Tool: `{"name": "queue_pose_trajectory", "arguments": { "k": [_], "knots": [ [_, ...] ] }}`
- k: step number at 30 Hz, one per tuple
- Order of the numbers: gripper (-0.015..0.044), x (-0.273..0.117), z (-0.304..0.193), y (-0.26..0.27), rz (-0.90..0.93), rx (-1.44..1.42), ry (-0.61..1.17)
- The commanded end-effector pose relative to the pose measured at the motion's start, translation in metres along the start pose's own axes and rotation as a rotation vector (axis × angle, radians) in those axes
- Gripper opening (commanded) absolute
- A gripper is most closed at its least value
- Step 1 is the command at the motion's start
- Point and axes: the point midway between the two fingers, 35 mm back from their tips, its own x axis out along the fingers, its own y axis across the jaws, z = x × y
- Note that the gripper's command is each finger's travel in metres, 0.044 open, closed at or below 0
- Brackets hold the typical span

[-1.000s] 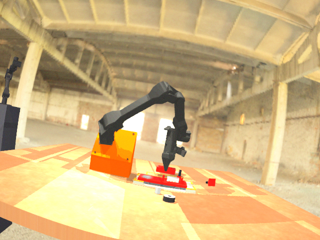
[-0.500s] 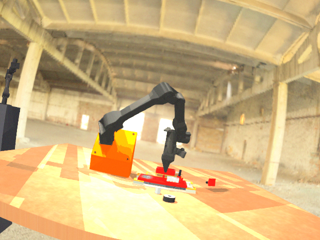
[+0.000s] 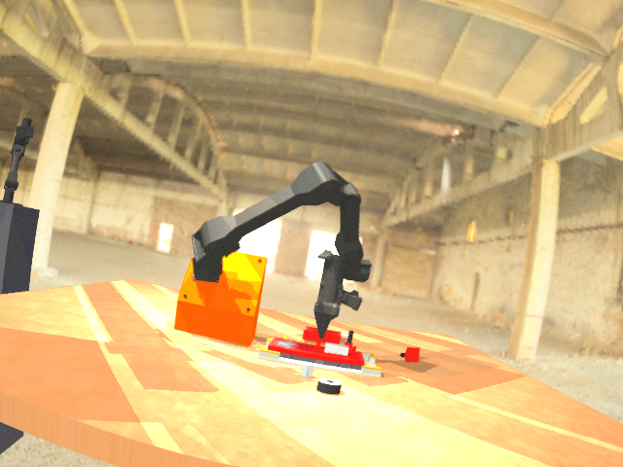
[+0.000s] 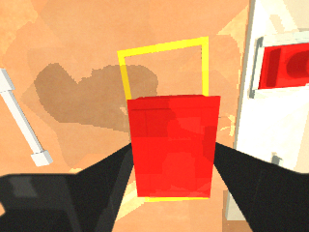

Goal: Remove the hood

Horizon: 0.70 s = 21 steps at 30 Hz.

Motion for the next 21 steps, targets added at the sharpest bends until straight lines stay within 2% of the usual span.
{"name": "queue_pose_trajectory", "arguments": {
  "k": [1,13,21],
  "knots": [
    [0.0,0.0023,0.0,-0.0003,-0.003,-0.004,-0.002],
    [0.0,0.0082,-0.0001,-0.0005,-0.004,-0.004,-0.002],
    [0.021,0.0065,-0.0001,-0.0002,-0.001,0.0,0.0]
  ]
}}
